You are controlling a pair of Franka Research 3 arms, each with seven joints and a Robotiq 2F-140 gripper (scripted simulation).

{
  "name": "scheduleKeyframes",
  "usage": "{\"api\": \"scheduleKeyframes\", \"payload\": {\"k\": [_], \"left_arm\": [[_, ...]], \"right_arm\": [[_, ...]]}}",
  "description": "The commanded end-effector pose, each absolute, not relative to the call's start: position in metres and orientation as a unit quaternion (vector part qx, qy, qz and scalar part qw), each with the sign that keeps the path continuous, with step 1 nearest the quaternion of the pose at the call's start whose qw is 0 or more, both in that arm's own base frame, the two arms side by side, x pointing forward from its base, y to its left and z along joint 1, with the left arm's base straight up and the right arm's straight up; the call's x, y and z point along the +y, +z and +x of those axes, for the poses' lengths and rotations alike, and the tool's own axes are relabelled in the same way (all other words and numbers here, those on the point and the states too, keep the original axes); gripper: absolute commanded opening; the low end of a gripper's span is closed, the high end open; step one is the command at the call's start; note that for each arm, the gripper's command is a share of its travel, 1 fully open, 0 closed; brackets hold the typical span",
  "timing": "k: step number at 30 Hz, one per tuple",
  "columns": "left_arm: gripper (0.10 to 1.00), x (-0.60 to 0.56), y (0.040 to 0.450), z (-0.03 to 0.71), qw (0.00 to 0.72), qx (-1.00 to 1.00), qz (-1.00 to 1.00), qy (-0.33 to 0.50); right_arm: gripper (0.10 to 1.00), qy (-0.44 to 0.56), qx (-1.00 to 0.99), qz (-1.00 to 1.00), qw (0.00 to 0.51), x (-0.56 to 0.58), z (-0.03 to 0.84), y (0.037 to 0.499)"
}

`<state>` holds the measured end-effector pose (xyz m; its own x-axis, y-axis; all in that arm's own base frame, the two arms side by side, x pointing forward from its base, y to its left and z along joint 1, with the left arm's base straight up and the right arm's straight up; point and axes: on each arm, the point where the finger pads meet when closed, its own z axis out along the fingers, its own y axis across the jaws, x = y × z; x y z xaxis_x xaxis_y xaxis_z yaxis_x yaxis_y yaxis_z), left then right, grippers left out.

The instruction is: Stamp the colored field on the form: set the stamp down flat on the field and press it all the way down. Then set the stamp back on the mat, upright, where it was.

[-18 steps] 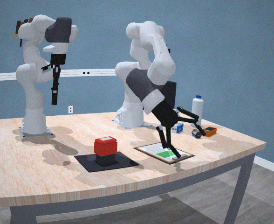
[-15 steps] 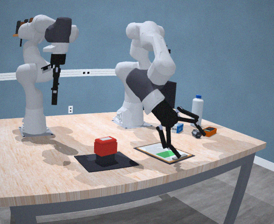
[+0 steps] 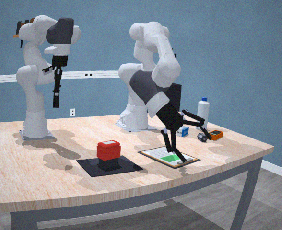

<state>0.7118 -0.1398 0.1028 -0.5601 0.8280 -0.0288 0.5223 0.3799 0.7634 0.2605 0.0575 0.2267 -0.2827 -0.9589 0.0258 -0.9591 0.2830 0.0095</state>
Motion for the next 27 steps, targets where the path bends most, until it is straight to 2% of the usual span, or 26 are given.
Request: {"api": "scheduleKeyframes", "payload": {"k": [1,7,27], "left_arm": [[1.0,-0.139,0.104,0.712,0.21,0.806,0.416,0.366],[1.0,-0.092,0.148,0.724,0.234,0.869,0.253,0.354],[1.0,-0.03,0.204,0.72,0.258,0.913,-0.019,0.315]], "right_arm": [[1.0,0.004,-0.801,0.599,0.013,0.057,0.261,0.227],[1.0,0.003,-0.803,0.596,0.013,0.051,0.266,0.232],[1.0,-0.005,-0.824,0.566,0.006,-0.035,0.318,0.285]]}}
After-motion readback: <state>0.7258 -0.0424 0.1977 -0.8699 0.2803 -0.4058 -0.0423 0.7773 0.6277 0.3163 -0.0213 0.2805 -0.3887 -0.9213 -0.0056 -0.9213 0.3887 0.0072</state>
